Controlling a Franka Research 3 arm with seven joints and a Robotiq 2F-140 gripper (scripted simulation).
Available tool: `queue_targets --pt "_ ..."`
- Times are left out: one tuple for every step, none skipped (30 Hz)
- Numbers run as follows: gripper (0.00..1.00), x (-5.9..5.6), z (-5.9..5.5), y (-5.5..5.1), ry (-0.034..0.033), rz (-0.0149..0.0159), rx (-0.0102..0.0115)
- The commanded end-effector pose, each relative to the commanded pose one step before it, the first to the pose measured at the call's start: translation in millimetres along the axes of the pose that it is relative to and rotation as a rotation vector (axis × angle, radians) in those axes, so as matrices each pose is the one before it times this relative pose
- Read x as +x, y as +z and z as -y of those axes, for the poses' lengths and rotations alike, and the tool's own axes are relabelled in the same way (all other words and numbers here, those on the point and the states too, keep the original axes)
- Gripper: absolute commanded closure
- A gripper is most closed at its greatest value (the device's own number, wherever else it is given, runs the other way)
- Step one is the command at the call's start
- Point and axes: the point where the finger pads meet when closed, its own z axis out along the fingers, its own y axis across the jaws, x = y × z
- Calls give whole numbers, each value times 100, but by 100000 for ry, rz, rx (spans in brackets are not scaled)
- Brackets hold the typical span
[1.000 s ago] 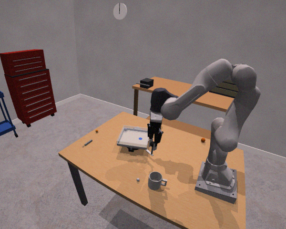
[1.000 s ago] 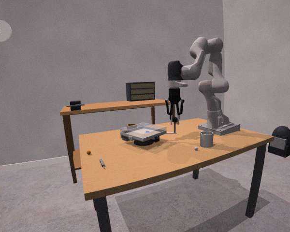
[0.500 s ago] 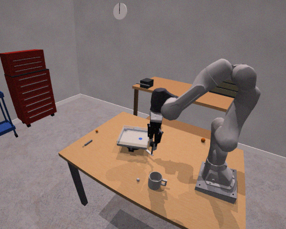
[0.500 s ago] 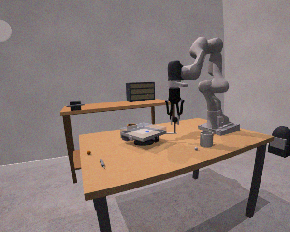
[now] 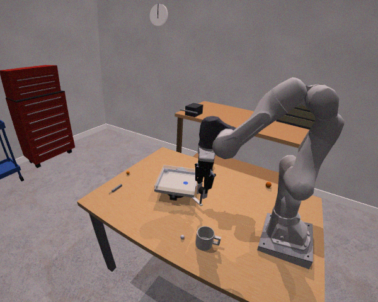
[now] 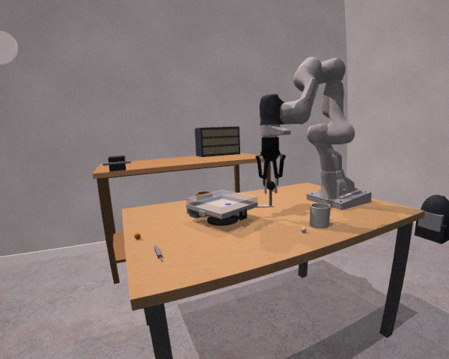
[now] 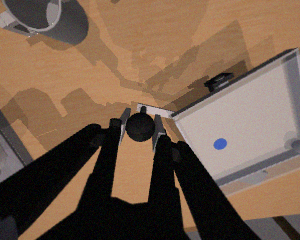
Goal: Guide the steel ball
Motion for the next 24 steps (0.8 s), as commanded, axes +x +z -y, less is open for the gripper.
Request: queue_targets --pt "100 -177 24 321 -177 424 218" --pt "100 0 0 0 0 0 0" --pt "100 0 0 0 0 0 0" --pt "100 20 -2 -6 0 0 0" --pt "100 20 -2 -6 0 0 0" --pt "100 20 -2 -6 0 0 0" --pt "100 20 -2 -6 0 0 0" --pt "100 20 -2 -5 0 0 0" --pt "100 19 -2 -5 0 0 0" --pt "100 18 -2 -5 0 0 0" --pt "100 17 -2 -6 0 0 0" --pt "100 16 -2 -6 0 0 0" --pt "100 15 -3 -7 0 0 0" --pt "100 14 -3 -7 0 0 0" --pt "100 13 -3 -8 0 0 0" --pt "100 12 -3 -8 0 0 0" --pt "100 11 -3 -8 0 0 0" --pt "100 10 -3 -8 0 0 0" --pt "100 0 0 0 0 0 0" --pt "100 0 0 0 0 0 0" --pt "100 9 -3 -9 0 0 0" --pt "100 9 -3 -8 0 0 0" --pt "100 9 -3 -7 0 0 0" --pt "100 8 -2 -6 0 0 0"
